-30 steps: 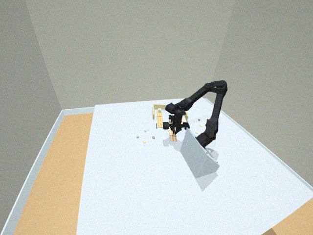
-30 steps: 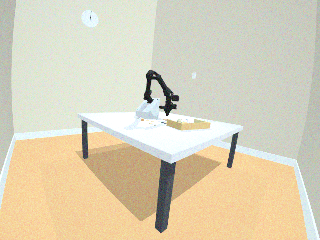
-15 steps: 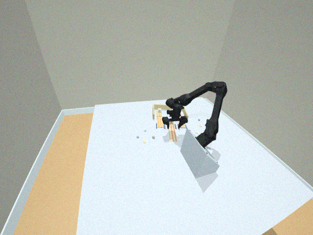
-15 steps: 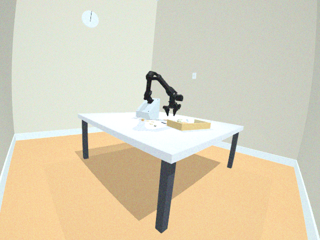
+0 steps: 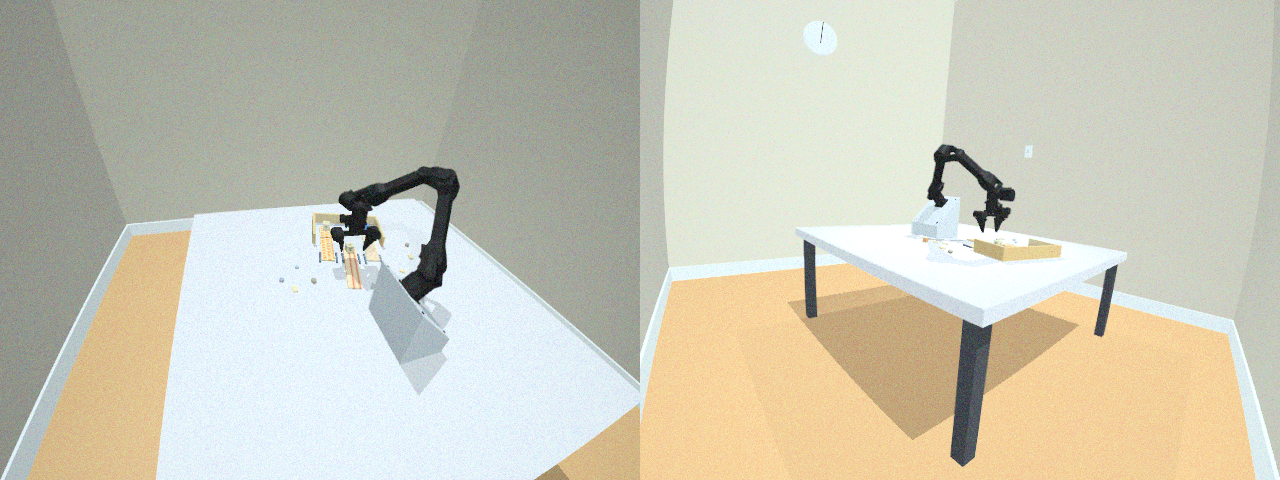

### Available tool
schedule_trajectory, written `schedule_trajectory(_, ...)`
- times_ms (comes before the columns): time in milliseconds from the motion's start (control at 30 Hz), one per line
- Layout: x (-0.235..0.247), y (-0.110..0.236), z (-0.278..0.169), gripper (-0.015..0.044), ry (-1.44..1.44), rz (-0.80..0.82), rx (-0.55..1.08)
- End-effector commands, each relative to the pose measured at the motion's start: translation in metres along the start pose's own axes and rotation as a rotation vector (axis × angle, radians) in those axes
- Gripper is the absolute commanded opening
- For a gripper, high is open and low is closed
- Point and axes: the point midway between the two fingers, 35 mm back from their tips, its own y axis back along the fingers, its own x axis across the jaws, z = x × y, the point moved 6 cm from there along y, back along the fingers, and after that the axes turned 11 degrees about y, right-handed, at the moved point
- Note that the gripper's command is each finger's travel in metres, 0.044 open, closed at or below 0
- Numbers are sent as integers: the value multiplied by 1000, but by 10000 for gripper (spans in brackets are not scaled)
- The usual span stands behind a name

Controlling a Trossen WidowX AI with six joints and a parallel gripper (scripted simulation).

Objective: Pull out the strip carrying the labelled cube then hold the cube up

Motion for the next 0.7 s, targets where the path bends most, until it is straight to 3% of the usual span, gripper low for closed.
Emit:
schedule_trajectory(0, -6, 1, 14, 440, 3, -3, 2)
schedule_trajectory(500, -29, 6, 70, 440, 1, -4, -1)
schedule_trajectory(667, -29, 1, 71, 309, 1, -4, -1)
